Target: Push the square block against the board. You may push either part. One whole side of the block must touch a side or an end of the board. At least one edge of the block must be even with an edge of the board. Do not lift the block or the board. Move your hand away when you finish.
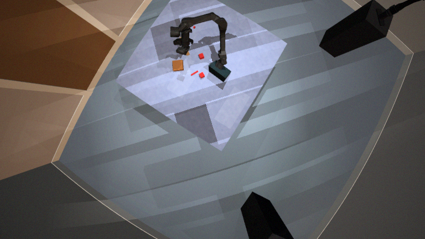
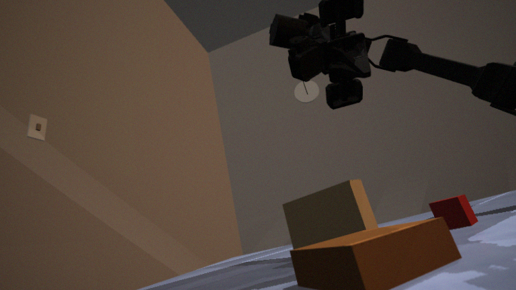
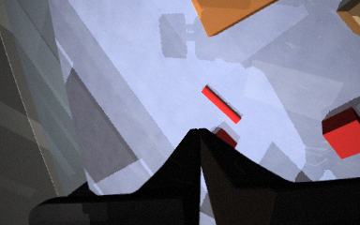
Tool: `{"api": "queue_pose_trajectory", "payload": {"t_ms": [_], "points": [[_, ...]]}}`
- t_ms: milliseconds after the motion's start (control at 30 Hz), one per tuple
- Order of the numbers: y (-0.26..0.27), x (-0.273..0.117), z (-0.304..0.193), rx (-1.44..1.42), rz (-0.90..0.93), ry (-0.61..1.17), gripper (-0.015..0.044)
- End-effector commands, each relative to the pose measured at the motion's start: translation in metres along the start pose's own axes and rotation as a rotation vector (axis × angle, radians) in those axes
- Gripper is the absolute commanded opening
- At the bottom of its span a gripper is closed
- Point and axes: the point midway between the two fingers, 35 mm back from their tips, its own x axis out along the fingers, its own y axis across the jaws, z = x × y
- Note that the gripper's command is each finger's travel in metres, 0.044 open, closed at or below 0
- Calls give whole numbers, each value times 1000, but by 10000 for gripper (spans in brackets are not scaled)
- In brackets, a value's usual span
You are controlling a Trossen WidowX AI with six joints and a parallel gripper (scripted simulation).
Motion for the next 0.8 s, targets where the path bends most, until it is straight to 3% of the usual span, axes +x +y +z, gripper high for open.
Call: {"api": "queue_pose_trajectory", "payload": {"t_ms": [0, 367, 767], "points": [[-19, 2, 12, -90, -69, -14, 0], [-84, 2, 41, -366, -287, 2, 0], [-156, -4, 61, -666, -513, 137, 0]]}}
